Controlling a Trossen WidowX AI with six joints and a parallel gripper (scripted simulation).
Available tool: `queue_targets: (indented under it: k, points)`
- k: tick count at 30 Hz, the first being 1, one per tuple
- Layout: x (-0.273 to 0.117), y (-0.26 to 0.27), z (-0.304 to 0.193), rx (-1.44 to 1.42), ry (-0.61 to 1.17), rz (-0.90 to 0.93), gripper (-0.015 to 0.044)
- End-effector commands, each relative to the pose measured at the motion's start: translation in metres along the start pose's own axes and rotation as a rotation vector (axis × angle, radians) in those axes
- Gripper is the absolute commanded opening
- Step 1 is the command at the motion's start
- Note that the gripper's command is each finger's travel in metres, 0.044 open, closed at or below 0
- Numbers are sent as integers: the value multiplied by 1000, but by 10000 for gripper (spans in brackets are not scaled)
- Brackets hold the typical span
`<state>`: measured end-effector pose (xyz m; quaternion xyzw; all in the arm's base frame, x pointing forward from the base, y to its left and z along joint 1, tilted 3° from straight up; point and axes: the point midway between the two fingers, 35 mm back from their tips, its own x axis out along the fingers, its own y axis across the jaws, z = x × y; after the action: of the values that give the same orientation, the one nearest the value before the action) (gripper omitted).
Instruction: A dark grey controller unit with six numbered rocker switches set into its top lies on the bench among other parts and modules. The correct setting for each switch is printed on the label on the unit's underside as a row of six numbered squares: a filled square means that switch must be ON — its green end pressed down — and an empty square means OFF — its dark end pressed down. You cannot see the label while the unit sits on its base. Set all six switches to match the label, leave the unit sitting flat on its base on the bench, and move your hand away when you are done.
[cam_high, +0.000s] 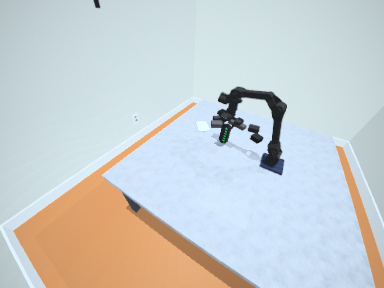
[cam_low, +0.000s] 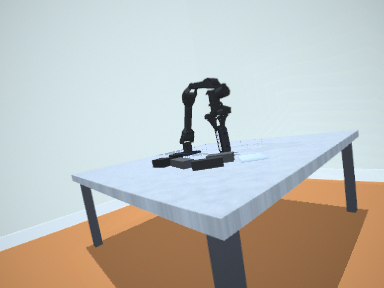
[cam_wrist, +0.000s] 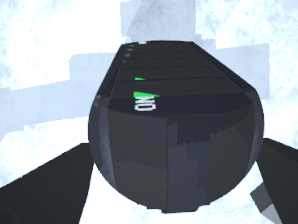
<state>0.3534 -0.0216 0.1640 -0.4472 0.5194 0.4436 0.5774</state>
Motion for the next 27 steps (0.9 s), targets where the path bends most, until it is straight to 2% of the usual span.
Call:
queue_targets:
  k: [1, 27]
  points:
    - [7, 1, -5, -2, 10, 19, 338]
    - [12, 2, -26, -2, 11, 19, 338]
